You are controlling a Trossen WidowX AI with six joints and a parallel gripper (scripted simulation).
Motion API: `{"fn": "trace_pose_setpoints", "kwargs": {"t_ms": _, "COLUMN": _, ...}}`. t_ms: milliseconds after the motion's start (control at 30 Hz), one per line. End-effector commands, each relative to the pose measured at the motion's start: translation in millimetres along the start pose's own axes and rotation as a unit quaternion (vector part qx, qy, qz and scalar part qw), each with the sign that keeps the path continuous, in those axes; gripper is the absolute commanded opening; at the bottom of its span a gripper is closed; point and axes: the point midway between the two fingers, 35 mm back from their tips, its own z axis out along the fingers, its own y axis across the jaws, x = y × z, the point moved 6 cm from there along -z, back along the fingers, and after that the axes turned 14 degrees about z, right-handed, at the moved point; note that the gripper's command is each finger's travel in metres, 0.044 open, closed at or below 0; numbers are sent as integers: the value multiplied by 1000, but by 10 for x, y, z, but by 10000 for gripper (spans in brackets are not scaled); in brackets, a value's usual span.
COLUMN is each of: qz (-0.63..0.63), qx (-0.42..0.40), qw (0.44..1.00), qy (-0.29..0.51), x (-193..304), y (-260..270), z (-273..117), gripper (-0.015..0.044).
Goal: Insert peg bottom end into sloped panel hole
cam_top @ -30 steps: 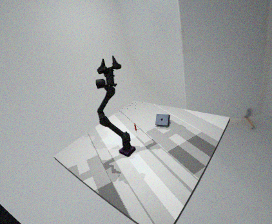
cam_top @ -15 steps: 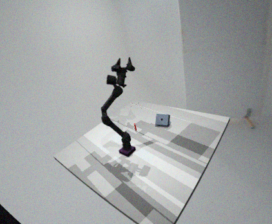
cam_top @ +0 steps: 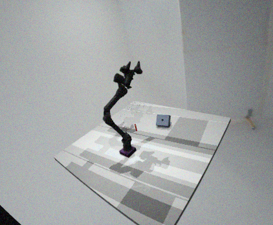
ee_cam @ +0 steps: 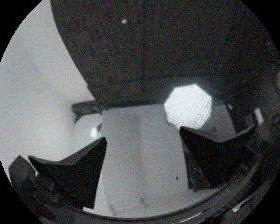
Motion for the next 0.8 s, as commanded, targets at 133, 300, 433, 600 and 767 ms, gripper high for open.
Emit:
{"fn": "trace_pose_setpoints", "kwargs": {"t_ms": 133, "qz": -35, "qx": 23, "qw": 995, "qy": 85, "x": 540, "y": -177, "z": 107, "gripper": 440}}
{"fn": "trace_pose_setpoints", "kwargs": {"t_ms": 300, "qz": -62, "qx": 27, "qw": 988, "qy": 142, "x": 889, "y": -229, "z": 132, "gripper": 440}}
{"fn": "trace_pose_setpoints", "kwargs": {"t_ms": 433, "qz": -88, "qx": 24, "qw": 978, "qy": 187, "x": 1151, "y": -251, "z": 134, "gripper": 440}}
{"fn": "trace_pose_setpoints", "kwargs": {"t_ms": 600, "qz": -127, "qx": 13, "qw": 963, "qy": 239, "x": 1452, "y": -262, "z": 119, "gripper": 440}}
{"fn": "trace_pose_setpoints", "kwargs": {"t_ms": 767, "qz": -166, "qx": -5, "qw": 942, "qy": 291, "x": 1749, "y": -254, "z": 78, "gripper": 440}}
